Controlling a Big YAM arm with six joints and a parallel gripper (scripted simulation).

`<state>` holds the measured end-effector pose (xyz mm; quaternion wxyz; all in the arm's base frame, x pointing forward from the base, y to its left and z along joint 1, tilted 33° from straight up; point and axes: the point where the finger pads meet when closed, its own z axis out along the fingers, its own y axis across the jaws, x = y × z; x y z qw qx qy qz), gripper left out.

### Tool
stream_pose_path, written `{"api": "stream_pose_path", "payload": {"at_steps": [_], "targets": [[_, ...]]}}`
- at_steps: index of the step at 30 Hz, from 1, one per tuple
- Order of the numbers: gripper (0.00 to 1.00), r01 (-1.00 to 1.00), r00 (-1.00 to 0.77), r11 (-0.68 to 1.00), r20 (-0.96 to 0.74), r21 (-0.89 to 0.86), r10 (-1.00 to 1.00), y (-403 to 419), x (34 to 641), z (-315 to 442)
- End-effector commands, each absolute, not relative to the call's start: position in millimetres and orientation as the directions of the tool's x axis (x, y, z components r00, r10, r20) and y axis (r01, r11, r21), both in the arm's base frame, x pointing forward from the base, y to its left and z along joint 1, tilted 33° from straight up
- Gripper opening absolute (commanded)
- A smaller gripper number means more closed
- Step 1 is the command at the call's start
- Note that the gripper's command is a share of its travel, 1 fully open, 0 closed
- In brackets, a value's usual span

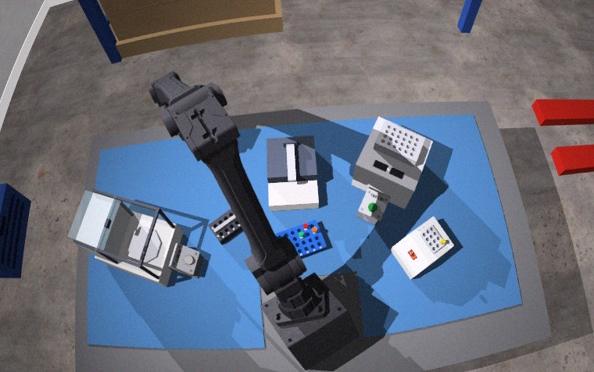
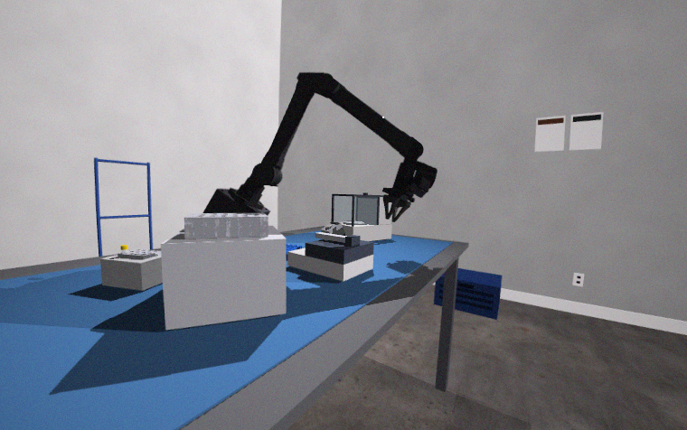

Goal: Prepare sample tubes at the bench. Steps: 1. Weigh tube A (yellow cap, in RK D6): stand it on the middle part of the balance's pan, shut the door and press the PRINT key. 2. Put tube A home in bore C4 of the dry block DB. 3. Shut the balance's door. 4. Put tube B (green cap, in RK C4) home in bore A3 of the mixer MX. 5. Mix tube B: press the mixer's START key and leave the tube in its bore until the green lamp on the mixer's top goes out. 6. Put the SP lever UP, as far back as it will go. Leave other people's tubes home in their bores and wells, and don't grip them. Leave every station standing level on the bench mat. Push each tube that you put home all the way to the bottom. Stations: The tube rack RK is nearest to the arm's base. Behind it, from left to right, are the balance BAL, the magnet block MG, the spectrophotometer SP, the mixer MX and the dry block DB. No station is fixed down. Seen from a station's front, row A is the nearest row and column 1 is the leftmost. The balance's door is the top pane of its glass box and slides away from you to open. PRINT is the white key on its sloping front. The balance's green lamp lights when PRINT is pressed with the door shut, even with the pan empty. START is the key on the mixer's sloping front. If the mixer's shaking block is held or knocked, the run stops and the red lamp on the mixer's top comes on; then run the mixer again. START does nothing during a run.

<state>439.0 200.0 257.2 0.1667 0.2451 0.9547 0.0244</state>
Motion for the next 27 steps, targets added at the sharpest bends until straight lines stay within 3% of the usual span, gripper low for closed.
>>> {"api": "stream_pose_path", "payload": {"at_steps": [1,27], "targets": [[0.30,0.470,-0.794,0.864,-0.340,0.184,0.504,214,431,273],[0.30,0.378,-0.798,0.885,-0.389,0.273,0.461,359,322,319]]}}
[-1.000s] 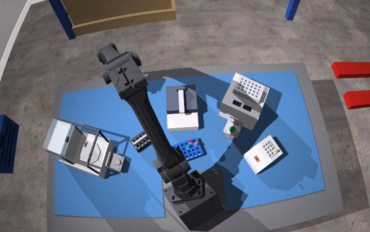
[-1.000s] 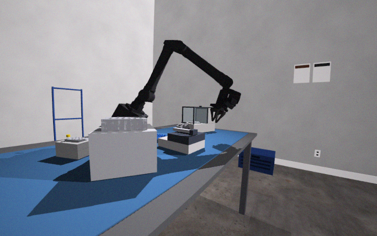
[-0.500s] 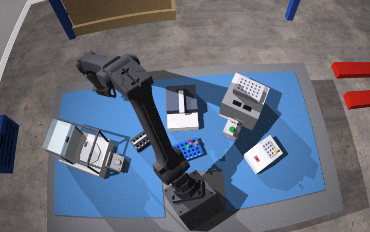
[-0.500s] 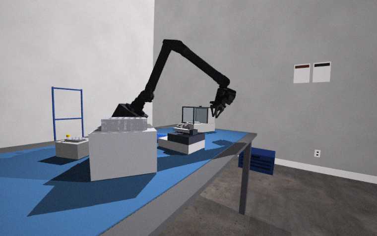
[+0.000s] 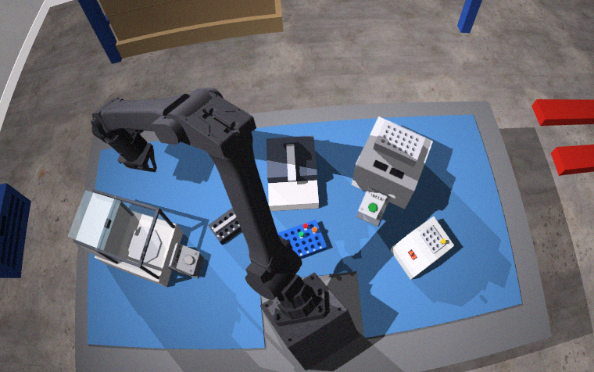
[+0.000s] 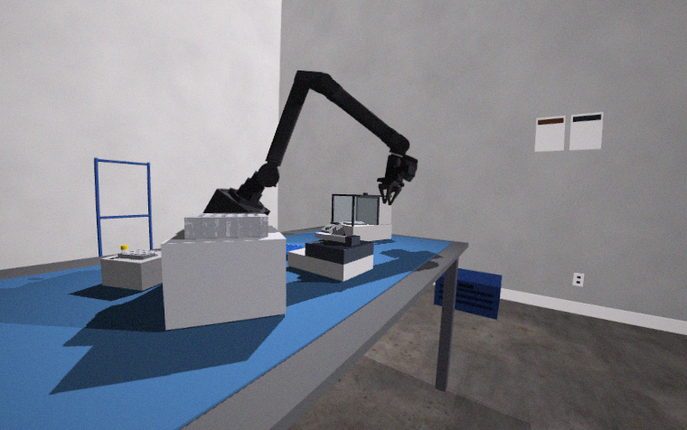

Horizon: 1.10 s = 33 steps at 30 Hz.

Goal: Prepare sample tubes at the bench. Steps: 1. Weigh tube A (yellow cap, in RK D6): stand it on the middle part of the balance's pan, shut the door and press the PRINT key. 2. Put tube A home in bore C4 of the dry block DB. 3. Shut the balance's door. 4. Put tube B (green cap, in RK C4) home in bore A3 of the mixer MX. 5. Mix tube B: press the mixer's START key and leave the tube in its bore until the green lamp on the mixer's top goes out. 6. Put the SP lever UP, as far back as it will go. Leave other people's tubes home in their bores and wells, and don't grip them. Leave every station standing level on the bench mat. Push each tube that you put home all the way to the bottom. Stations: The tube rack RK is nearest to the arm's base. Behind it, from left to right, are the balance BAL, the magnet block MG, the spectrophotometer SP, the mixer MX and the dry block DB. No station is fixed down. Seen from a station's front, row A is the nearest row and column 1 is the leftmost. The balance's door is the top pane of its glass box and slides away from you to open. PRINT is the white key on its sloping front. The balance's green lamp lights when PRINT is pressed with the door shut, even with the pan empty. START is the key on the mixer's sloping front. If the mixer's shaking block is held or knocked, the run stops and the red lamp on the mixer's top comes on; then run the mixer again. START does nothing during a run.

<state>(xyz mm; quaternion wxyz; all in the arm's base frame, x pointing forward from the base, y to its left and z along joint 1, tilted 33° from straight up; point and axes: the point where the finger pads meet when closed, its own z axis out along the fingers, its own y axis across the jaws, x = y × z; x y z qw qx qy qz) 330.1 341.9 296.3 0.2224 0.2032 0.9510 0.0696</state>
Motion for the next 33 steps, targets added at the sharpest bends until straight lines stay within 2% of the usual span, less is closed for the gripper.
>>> {"api": "stream_pose_path", "payload": {"at_steps": [1,3,6,18,20,33], "targets": [[0.30,0.356,-0.797,0.885,-0.397,0.299,0.455,355,309,313],[0.30,0.348,-0.791,0.877,-0.398,0.331,0.464,368,298,340],[0.30,0.353,-0.798,0.885,-0.397,0.304,0.454,378,294,329],[0.30,0.269,-0.829,0.885,-0.377,0.379,0.413,414,209,330],[0.30,0.269,-0.833,0.900,-0.386,0.344,0.396,427,197,321],[0.30,0.218,-0.848,0.872,-0.357,0.437,0.391,455,118,351]]}}
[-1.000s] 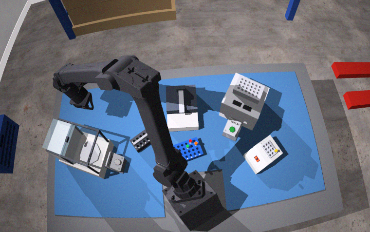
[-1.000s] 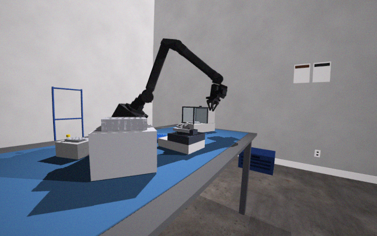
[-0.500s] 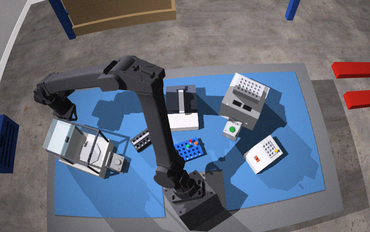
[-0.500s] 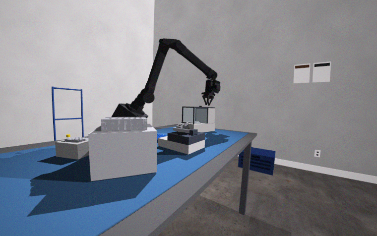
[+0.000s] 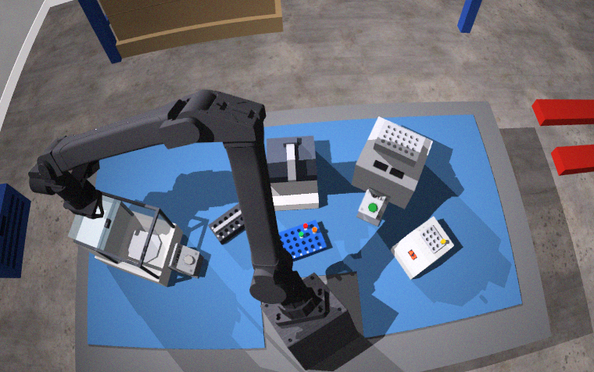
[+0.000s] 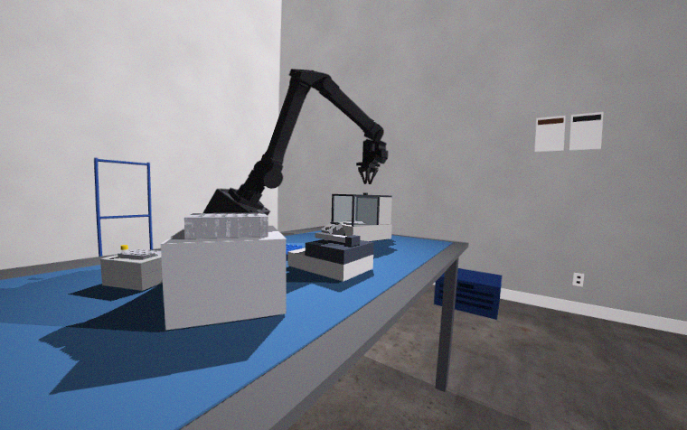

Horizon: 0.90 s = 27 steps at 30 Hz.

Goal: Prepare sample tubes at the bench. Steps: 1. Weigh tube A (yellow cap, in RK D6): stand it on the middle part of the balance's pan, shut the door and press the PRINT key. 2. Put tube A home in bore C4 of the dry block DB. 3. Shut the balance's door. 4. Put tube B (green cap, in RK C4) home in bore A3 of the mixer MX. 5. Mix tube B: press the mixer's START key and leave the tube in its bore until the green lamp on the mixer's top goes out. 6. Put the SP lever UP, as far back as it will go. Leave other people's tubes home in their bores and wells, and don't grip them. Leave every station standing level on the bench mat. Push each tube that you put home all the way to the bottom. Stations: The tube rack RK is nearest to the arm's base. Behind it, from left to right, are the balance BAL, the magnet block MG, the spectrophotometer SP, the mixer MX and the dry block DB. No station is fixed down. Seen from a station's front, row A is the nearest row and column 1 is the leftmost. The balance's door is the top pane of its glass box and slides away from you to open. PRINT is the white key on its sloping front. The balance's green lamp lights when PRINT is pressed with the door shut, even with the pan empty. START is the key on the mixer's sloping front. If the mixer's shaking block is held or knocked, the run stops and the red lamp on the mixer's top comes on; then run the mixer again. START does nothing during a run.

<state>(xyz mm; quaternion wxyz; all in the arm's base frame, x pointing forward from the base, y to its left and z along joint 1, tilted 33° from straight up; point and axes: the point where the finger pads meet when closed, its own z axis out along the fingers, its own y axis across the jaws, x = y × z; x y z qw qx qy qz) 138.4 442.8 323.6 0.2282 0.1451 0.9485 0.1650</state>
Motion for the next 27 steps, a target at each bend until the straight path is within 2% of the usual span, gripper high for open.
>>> {"api": "stream_pose_path", "payload": {"at_steps": [1,5,27], "targets": [[0.30,0.218,-0.848,0.872,-0.356,0.439,0.392,454,118,352],[0.30,0.246,-0.838,0.880,-0.367,0.406,0.403,436,130,334],[0.30,0.222,-0.847,0.877,-0.361,0.427,0.391,444,126,342]]}}
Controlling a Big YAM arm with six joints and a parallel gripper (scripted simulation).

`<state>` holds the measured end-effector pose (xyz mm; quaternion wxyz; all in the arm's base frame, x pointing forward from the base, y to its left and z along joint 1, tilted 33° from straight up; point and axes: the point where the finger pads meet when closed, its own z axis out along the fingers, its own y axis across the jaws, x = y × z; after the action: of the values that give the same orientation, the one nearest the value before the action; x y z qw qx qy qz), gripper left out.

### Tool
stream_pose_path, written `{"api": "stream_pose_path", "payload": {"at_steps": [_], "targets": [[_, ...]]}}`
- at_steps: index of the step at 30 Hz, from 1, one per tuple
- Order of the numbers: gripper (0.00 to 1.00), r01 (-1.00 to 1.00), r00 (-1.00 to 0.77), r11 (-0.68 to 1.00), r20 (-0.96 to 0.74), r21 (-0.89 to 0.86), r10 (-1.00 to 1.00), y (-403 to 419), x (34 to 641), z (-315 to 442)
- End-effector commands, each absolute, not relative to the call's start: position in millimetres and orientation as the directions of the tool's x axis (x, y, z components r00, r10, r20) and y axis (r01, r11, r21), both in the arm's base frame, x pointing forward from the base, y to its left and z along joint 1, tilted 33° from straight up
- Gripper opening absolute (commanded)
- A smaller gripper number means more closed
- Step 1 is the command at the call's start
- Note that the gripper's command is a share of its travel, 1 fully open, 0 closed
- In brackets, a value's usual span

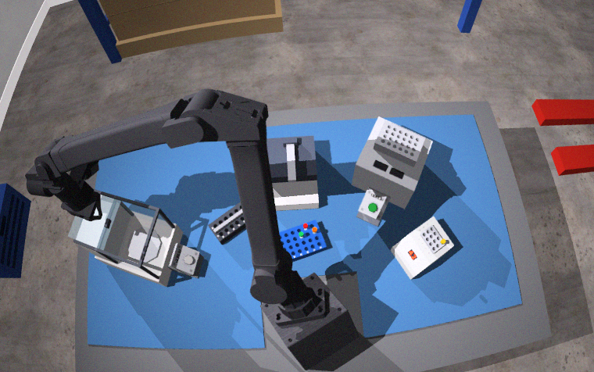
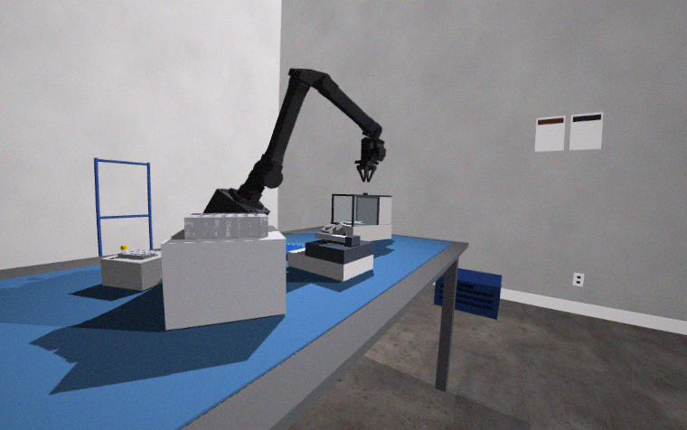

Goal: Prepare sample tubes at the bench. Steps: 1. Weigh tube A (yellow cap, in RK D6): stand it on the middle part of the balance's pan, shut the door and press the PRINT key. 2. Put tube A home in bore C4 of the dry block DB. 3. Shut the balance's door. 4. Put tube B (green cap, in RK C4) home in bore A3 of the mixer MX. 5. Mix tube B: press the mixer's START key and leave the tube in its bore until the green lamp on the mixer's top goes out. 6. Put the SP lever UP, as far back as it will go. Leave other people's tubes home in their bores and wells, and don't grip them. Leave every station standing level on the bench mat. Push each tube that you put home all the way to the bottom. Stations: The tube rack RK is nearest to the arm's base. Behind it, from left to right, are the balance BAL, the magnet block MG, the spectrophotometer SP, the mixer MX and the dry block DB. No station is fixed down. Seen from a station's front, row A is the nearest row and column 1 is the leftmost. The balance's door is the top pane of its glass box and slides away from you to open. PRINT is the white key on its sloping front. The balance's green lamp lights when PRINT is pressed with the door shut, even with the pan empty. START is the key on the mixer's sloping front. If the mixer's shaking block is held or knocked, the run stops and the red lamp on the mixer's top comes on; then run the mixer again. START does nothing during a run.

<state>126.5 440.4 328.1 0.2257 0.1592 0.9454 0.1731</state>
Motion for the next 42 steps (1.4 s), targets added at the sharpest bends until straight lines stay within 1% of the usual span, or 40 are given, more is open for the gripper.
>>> {"api": "stream_pose_path", "payload": {"at_steps": [1,33,34,36,42], "targets": [[0.30,0.222,-0.847,0.877,-0.361,0.427,0.391,444,126,342],[0.30,0.222,-0.847,0.877,-0.361,0.427,0.391,444,126,342],[0.30,0.235,-0.844,0.882,-0.364,0.408,0.393,442,129,326],[0.30,0.230,-0.845,0.890,-0.373,0.393,0.383,445,134,318],[0.30,0.228,-0.846,0.891,-0.374,0.392,0.380,447,139,309]]}}
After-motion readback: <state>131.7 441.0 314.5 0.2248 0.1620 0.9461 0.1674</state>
